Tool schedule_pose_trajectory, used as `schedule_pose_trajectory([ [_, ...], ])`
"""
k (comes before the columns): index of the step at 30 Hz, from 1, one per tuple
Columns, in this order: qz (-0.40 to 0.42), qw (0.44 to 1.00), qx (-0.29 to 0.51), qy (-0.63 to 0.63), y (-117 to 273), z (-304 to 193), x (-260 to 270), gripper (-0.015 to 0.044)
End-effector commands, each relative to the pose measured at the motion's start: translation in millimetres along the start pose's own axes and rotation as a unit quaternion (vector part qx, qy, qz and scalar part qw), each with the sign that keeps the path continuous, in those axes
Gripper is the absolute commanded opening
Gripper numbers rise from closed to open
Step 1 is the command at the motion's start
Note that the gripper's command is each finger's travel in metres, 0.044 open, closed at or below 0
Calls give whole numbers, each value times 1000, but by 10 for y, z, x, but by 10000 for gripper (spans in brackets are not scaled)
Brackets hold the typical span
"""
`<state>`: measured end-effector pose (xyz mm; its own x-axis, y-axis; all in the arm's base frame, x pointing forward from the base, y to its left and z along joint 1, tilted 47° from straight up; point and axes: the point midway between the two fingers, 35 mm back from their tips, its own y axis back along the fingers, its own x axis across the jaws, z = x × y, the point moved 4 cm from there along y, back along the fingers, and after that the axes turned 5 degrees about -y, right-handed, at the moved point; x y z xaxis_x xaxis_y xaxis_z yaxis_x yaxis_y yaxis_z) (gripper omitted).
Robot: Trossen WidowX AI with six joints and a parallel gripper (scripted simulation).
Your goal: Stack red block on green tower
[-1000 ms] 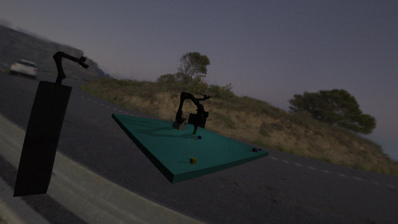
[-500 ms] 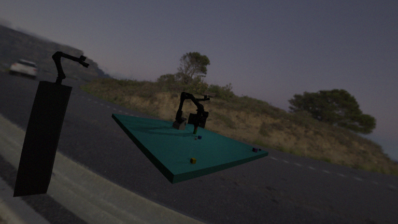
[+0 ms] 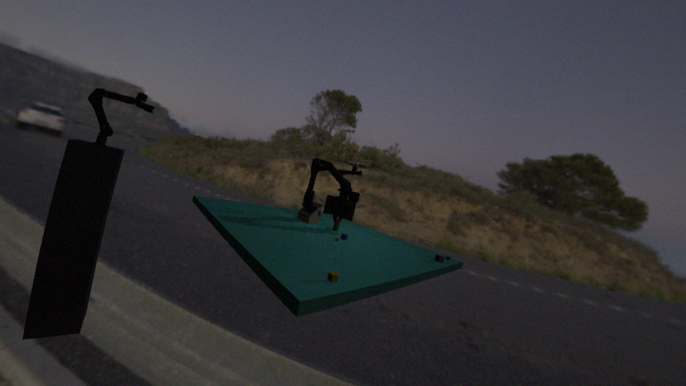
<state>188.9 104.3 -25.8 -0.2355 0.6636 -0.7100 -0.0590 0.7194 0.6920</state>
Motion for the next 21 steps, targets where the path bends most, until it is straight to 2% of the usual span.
schedule_pose_trajectory([
  [1,0,1000,0,0,-2,0,0,420],
  [2,0,1000,0,0,-2,0,0,440],
  [21,0,1000,0,0,-2,0,0,440],
])
